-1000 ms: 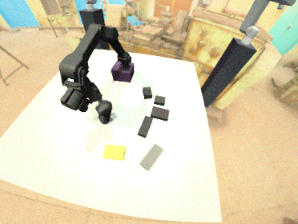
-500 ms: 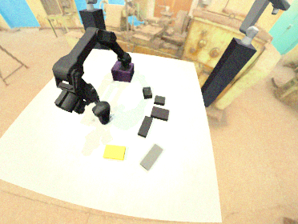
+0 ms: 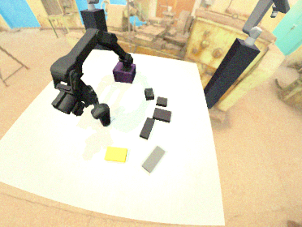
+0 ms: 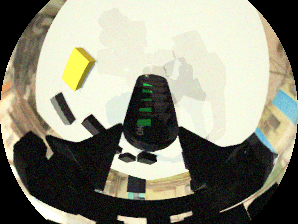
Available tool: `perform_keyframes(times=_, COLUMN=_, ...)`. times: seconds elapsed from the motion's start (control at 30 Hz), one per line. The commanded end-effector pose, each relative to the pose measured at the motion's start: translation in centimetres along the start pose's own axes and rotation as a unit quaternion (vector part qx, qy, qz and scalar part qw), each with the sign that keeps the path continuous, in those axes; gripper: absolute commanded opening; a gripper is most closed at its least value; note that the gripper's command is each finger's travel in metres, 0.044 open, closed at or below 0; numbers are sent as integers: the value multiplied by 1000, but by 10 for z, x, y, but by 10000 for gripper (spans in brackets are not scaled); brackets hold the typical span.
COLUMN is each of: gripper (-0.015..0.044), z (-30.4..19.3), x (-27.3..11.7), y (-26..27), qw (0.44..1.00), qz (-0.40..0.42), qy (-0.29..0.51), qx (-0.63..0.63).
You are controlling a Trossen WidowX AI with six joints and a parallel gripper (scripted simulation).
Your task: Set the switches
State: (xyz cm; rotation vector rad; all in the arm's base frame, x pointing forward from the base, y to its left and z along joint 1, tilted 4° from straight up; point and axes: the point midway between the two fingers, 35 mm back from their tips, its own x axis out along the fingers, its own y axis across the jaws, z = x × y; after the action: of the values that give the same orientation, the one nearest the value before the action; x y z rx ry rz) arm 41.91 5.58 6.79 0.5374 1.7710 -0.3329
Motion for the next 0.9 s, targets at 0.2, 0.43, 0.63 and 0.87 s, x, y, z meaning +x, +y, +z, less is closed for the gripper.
perform_keyframes(times=0.2, gripper=338, z=11, x=1, y=0, qw=1000, qz=-3, qy=-14, qx=-3)
perform_keyframes(times=0.43, gripper=338, z=16, x=0, y=0, qw=1000, qz=-3, qy=-22, qx=-3)
perform_keyframes(times=0.63, gripper=338, z=20, x=-1, y=0, qw=1000, qz=-3, qy=-30, qx=-3)
perform_keyframes(times=0.87, gripper=338, z=25, x=-2, y=0, qw=999, qz=-3, qy=-38, qx=-3)
